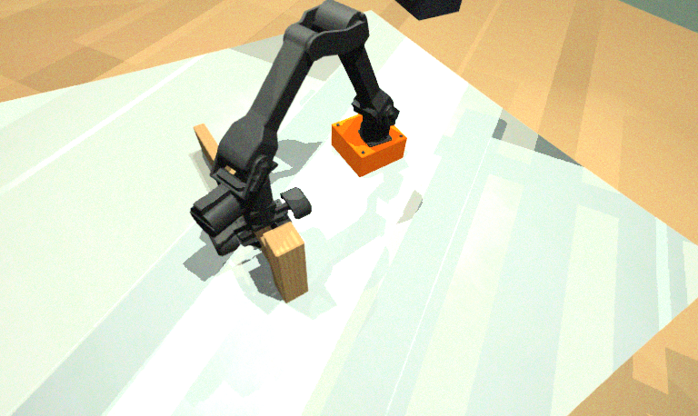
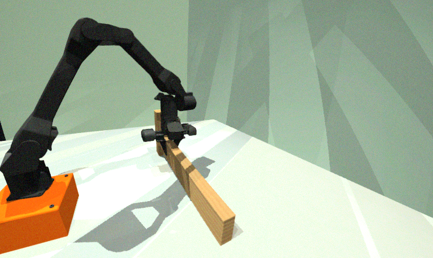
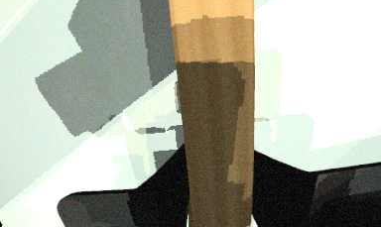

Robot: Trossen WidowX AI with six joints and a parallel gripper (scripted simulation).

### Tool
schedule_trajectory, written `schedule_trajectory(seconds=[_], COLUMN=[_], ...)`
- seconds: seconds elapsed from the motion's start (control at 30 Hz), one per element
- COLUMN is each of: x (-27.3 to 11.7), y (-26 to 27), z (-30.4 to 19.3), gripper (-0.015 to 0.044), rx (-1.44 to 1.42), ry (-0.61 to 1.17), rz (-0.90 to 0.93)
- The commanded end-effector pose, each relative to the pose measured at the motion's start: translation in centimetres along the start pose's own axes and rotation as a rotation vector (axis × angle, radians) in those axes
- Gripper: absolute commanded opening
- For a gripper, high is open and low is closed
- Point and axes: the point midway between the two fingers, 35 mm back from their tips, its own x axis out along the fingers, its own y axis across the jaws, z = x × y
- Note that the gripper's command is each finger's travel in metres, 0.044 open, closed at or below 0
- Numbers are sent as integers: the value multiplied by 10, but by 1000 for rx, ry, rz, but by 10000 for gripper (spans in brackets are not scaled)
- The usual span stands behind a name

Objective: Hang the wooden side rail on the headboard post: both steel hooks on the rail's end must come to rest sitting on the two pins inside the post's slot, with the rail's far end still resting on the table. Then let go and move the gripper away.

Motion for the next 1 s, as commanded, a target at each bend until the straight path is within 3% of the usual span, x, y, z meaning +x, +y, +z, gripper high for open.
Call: schedule_trajectory(seconds=[0.0, 0.97], x=[0, 5], y=[1, 1], z=[-1, -1], gripper=[0, 0], rx=[-2, -2], ry=[5, 5], rz=[3, 3])
